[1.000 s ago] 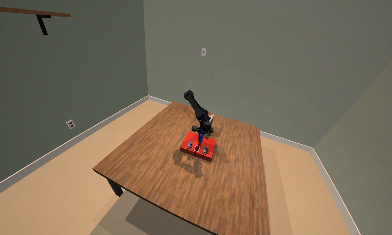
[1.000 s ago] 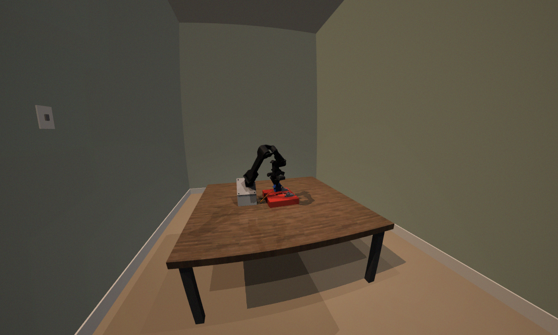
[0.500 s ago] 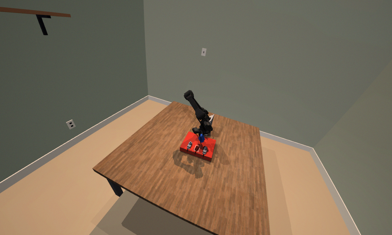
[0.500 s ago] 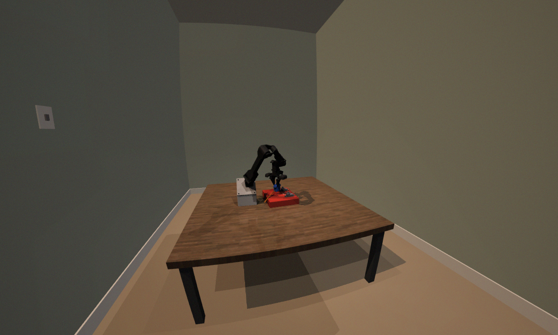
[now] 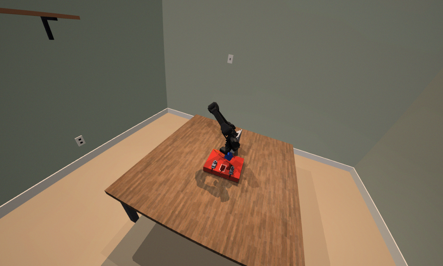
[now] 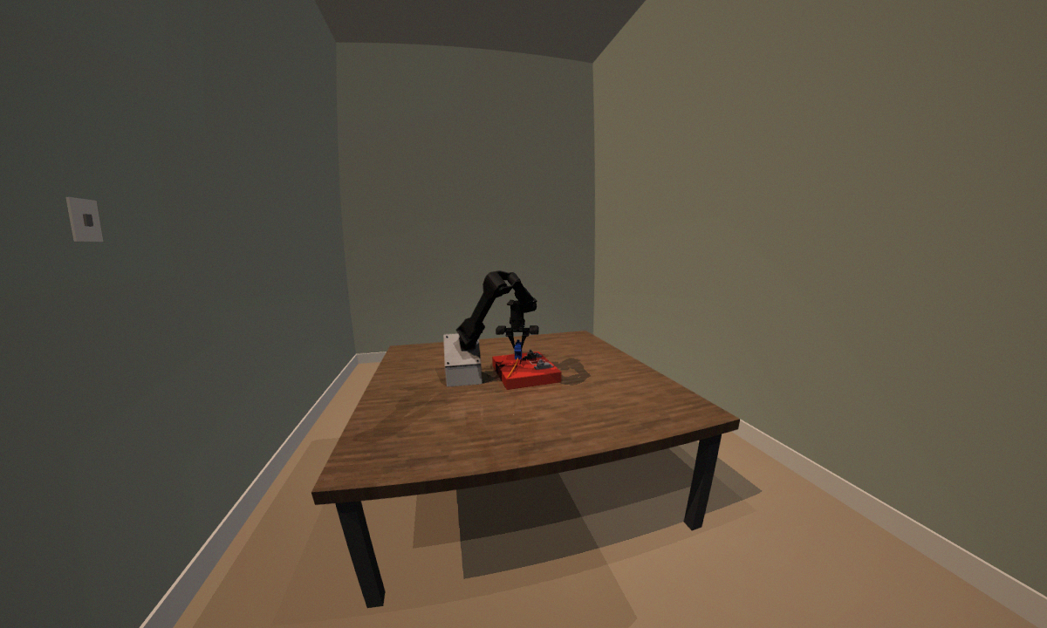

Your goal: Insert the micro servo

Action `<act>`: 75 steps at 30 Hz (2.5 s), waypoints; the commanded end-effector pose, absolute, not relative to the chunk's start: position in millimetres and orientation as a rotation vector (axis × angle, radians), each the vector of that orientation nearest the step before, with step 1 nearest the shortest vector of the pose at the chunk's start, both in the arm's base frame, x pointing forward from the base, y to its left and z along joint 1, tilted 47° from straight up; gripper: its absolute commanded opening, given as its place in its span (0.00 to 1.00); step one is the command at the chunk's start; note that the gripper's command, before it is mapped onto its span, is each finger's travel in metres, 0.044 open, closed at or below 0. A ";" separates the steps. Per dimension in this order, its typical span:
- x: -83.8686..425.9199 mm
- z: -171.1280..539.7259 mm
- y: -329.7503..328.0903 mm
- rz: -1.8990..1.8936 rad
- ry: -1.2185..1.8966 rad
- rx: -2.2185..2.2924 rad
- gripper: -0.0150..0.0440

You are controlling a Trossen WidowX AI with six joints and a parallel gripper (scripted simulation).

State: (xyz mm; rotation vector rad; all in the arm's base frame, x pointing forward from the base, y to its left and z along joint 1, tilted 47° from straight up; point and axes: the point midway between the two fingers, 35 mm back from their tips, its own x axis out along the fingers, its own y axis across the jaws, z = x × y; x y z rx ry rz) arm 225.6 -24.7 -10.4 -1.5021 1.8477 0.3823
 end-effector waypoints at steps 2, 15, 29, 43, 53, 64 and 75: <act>226.0 -10.7 -24.1 0.547 1.852 -1.609 0.25; 225.9 -10.8 -24.1 1.021 1.814 -1.887 0.25; 226.0 -10.8 -24.2 1.572 1.670 -2.143 0.25; 225.9 -10.8 -24.2 2.159 1.392 -2.331 0.25; 225.9 -10.8 -24.2 2.561 1.116 -2.401 0.25; 239.6 -11.3 -24.8 2.568 1.110 -2.402 0.25; 284.4 -12.8 -27.0 2.564 1.111 -2.404 0.25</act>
